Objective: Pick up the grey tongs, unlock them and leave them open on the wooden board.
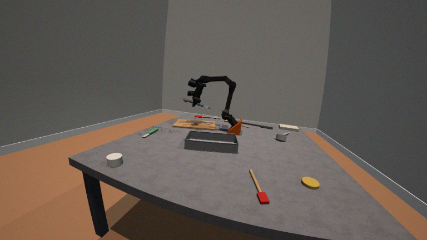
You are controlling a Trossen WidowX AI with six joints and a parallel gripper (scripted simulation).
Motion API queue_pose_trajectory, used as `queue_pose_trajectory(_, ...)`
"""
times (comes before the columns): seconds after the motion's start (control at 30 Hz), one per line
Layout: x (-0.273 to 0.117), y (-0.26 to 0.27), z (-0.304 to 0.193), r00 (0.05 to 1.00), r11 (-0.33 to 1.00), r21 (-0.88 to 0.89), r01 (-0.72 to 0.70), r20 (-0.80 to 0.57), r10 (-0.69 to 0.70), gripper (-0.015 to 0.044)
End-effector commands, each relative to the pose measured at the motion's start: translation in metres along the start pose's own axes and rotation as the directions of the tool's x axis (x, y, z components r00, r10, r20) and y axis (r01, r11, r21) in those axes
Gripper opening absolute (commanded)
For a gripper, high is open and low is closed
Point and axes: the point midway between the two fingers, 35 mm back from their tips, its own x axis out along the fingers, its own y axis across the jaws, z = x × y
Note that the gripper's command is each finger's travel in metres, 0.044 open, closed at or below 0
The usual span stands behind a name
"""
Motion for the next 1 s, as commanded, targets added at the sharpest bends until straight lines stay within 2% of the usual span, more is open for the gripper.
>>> queue_pose_trajectory(0.0, 0.001, -0.001, 0.000, 0.999, 1.000, 0.005, -0.014, -0.028, 0.015, -0.0150)
queue_pose_trajectory(0.97, 0.009, -0.009, -0.013, 0.953, 0.971, 0.214, -0.110, -0.253, 0.164, -0.0150)
